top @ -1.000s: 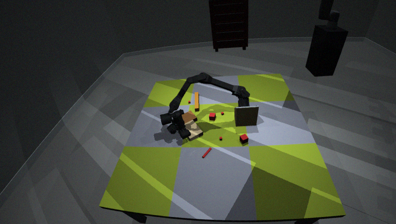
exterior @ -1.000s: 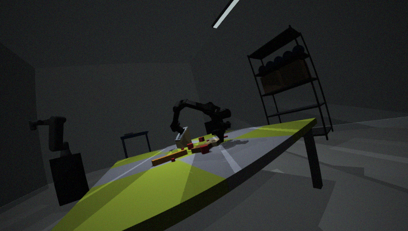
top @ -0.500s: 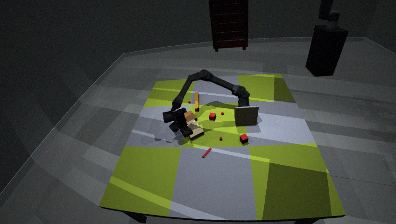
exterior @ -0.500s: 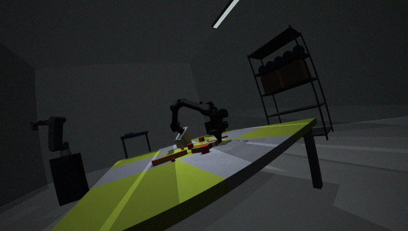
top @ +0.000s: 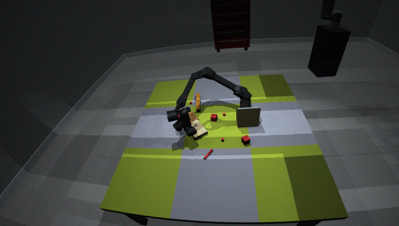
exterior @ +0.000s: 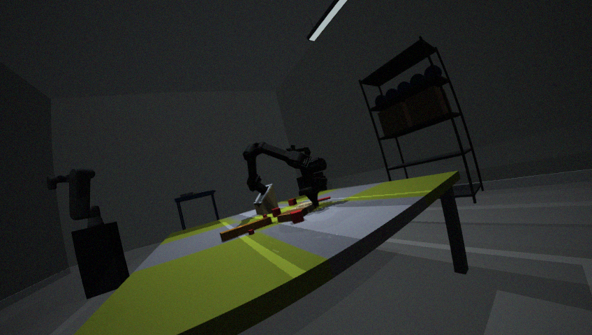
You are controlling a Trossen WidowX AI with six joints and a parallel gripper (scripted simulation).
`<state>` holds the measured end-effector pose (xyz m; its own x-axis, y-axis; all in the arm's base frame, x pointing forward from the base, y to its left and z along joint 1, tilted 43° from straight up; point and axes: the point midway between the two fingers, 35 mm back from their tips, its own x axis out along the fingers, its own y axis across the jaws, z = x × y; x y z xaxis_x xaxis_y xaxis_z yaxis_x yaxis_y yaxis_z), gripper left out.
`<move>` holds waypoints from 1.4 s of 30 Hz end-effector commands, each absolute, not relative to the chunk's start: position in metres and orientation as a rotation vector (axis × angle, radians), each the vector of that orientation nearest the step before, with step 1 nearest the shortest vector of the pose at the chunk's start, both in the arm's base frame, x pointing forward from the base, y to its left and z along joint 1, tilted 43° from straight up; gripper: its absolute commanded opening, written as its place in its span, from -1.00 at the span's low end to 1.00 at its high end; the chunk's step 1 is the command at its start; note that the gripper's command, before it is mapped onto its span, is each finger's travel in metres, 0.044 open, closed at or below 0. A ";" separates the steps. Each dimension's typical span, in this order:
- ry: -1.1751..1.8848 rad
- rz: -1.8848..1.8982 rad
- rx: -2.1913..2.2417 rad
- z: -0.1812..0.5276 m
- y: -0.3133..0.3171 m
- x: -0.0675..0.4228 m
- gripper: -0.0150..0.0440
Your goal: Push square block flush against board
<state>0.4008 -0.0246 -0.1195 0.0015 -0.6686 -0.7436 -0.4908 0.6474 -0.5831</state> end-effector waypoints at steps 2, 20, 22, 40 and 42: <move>1.671 -0.182 -0.974 -0.119 -0.034 0.386 -0.49; 1.671 -0.182 -0.974 -0.122 -0.031 0.394 -0.49; 1.671 -0.182 -0.974 -0.123 -0.030 0.397 -0.49; 1.669 -0.182 -0.973 -0.132 -0.020 0.423 -0.49; 1.669 -0.182 -0.973 -0.133 -0.019 0.426 -0.49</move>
<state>0.4204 -0.0215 -0.1309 -0.0199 -0.6737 -0.7387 -0.5049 0.6446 -0.5742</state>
